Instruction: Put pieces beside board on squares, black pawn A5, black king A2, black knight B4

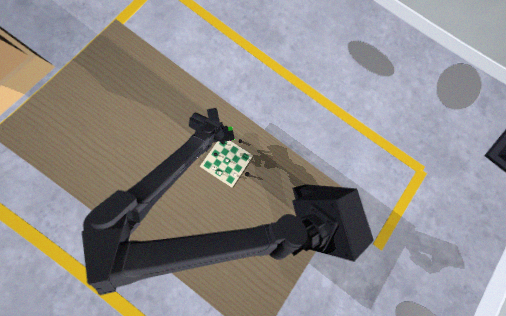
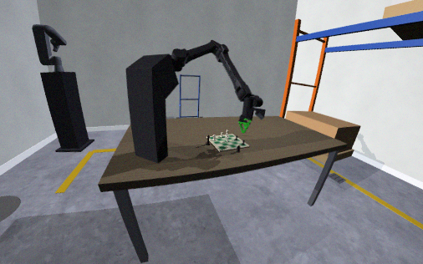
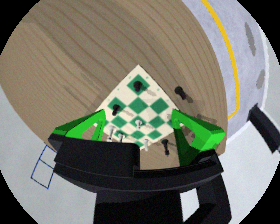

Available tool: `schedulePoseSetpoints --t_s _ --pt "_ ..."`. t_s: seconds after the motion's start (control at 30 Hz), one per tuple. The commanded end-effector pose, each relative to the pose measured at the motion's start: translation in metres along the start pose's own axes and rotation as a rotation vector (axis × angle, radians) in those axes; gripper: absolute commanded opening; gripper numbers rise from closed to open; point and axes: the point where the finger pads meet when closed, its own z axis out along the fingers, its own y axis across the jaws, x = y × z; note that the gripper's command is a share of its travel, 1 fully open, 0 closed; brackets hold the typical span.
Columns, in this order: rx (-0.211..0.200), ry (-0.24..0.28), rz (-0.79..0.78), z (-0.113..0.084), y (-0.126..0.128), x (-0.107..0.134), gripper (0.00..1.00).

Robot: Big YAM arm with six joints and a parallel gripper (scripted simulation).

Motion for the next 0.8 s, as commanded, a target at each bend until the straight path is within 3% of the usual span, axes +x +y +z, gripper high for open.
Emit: schedulePoseSetpoints --t_s 0.0,0.23,0.47,0.6,0.77 --pt "-0.006 -0.014 -0.01 -0.009 0.006 -0.005 1.0" --pt "-0.007 -0.014 -0.013 -0.008 0.006 -0.005 1.0" --pt "-0.014 -0.01 -0.133 -0.002 0.007 0.014 1.0" --pt "-0.01 -0.009 -0.373 0.003 -0.011 0.045 1.0" --pt "-0.001 -0.011 -0.631 0.002 -0.045 0.107 1.0"
